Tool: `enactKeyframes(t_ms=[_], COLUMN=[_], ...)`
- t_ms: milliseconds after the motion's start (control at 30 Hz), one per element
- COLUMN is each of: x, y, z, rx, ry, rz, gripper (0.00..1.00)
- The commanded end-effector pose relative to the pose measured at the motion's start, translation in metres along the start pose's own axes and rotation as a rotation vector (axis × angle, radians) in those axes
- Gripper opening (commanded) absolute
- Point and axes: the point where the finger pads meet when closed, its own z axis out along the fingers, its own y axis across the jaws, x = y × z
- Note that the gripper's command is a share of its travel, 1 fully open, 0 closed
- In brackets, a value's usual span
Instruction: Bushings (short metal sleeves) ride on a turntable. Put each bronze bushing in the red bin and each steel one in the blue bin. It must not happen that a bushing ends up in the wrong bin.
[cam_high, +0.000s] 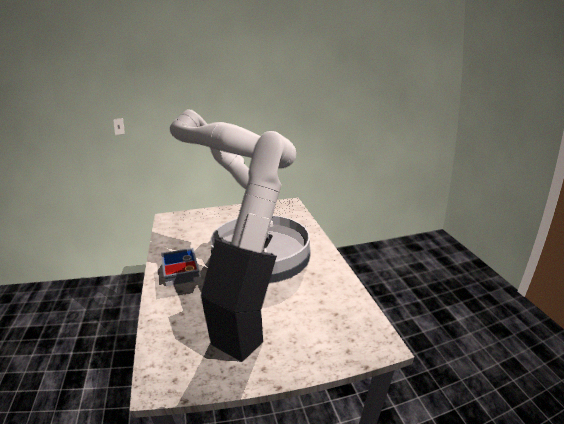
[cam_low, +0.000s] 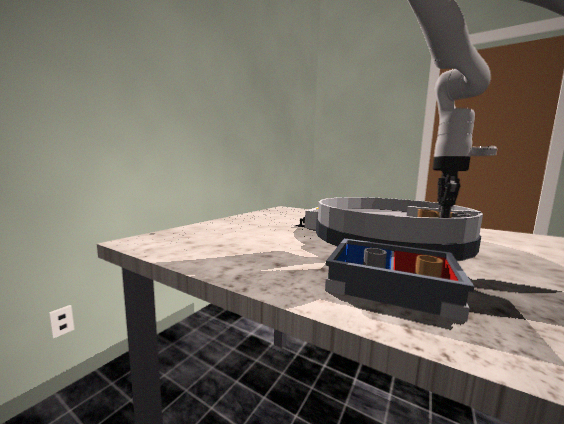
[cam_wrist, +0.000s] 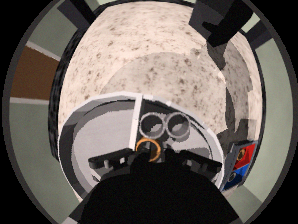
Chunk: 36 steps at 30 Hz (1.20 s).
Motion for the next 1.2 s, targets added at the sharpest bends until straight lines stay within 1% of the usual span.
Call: enactKeyframes(t_ms=[0,33,1167], x=[-0.0001,-0.0002,-0.0008], y=[-0.0001,0.0,0.0025], z=[-0.0002,-0.0003,-0.0002], rx=[0.0,0.0,-0.006], ry=[0.0,-0.001,-0.002], rz=[0.0,0.0,-0.002], gripper=[0.18,0.0,0.0])
